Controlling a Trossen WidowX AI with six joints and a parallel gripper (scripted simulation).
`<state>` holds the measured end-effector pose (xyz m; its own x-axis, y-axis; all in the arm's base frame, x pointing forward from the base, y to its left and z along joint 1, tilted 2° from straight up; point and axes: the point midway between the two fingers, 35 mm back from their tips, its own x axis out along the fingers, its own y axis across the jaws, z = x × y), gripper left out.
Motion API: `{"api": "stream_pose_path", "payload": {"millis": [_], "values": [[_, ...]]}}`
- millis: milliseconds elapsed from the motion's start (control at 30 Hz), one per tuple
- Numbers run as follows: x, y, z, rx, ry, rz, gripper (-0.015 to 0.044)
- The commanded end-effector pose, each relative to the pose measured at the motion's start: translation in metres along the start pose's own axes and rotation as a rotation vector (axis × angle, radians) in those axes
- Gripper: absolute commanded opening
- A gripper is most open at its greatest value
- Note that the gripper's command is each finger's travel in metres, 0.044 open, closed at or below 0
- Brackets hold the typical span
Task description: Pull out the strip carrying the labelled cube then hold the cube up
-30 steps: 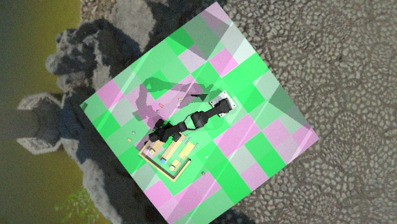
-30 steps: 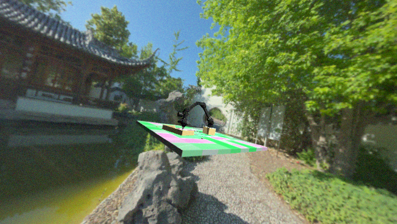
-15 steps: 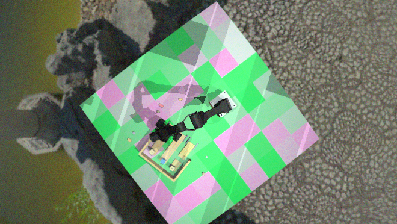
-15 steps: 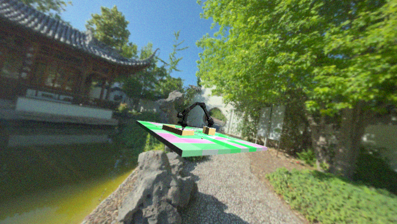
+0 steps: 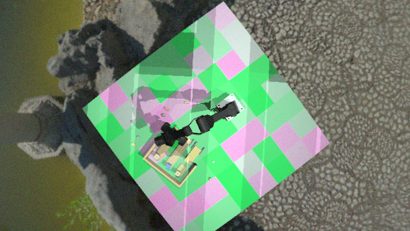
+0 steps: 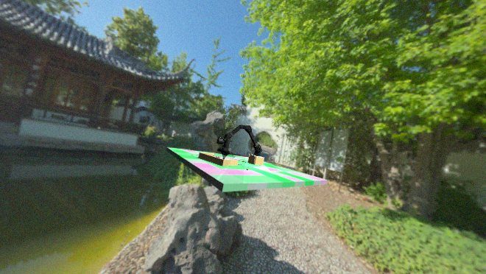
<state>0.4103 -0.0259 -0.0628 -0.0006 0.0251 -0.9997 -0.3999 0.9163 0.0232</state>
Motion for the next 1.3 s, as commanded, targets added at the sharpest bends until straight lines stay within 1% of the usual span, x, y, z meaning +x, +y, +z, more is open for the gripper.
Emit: {"api": "stream_pose_path", "payload": {"millis": [0, 1267], "values": [[0.0012, -0.0003, -0.0002, -0.005, 0.001, -0.002, 0.0], [0.0044, -0.0008, 0.0006, -0.005, 0.001, -0.002, 0.0]]}}
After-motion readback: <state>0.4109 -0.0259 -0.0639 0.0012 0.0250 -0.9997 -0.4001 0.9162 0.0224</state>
